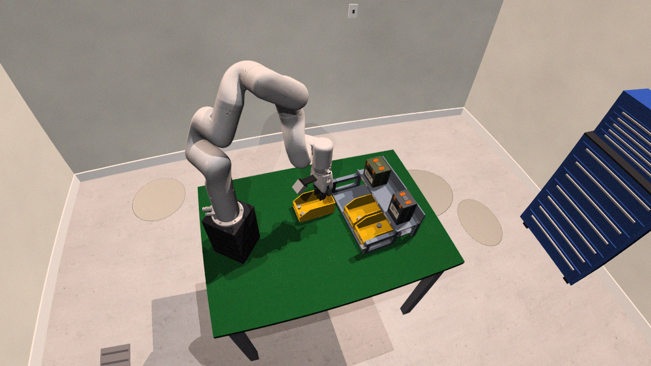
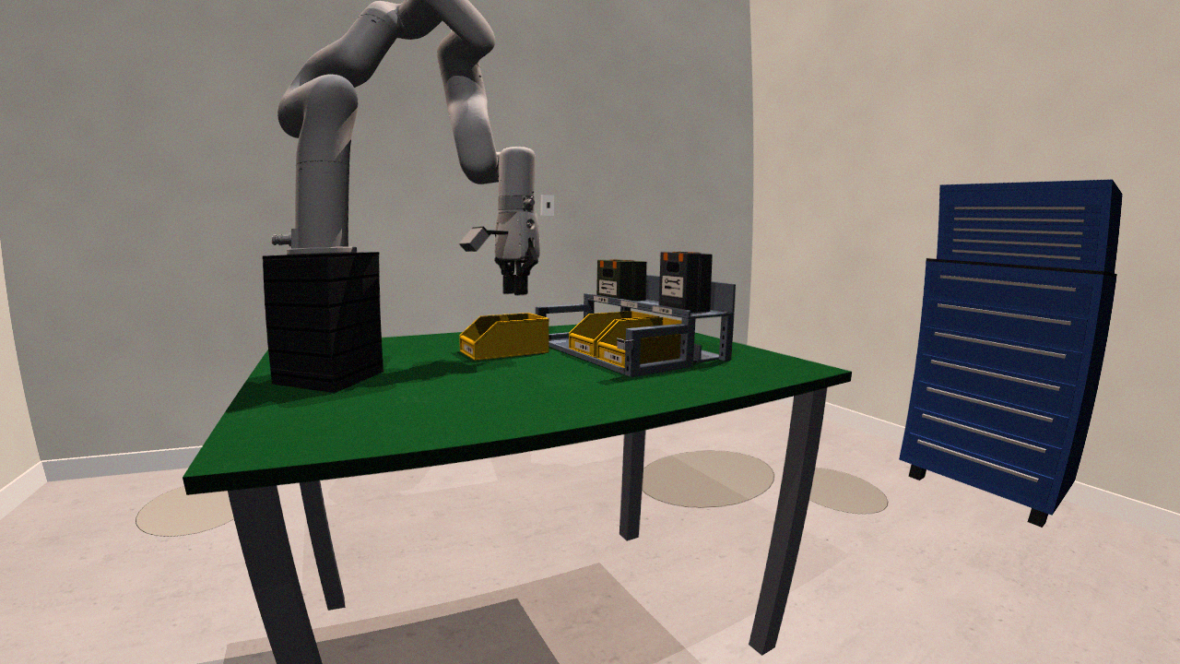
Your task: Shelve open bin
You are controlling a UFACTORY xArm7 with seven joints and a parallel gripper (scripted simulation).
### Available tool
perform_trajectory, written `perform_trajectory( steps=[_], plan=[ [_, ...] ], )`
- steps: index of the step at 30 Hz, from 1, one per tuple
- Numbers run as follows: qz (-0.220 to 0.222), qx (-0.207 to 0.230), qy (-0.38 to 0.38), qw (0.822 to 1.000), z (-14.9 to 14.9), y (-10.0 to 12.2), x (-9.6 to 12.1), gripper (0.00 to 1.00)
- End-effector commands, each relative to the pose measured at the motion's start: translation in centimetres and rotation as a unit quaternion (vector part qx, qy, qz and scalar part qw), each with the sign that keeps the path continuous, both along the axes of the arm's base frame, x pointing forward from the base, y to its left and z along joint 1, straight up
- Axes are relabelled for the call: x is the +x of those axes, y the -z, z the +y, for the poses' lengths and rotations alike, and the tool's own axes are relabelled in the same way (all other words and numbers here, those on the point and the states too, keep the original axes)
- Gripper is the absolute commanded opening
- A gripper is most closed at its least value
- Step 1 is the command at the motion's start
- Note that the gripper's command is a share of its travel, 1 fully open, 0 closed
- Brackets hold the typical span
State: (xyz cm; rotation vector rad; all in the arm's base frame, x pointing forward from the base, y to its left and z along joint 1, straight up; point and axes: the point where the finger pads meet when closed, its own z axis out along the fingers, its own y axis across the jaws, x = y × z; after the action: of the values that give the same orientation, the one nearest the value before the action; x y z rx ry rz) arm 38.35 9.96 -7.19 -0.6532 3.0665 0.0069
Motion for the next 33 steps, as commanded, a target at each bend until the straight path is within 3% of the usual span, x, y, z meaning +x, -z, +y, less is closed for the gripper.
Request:
perform_trajectory(
  steps=[1,5,10,22,27,33],
  plan=[
    [-0.001,0.001,-0.001,1.000,0.1,-0.1,0.2,0.33],
    [-0.001,0.001,-0.001,1.000,0.1,-0.1,0.2,0.33],
    [-0.001,0.000,-0.130,0.991,3.1,0.2,4.7,0.33],
    [-0.001,0.000,-0.130,0.991,3.1,0.2,4.7,0.33],
    [-0.002,-0.001,-0.257,0.966,5.4,0.4,8.1,0.33],
    [-0.002,-0.001,-0.257,0.966,5.4,0.4,8.1,0.33]
  ],
)
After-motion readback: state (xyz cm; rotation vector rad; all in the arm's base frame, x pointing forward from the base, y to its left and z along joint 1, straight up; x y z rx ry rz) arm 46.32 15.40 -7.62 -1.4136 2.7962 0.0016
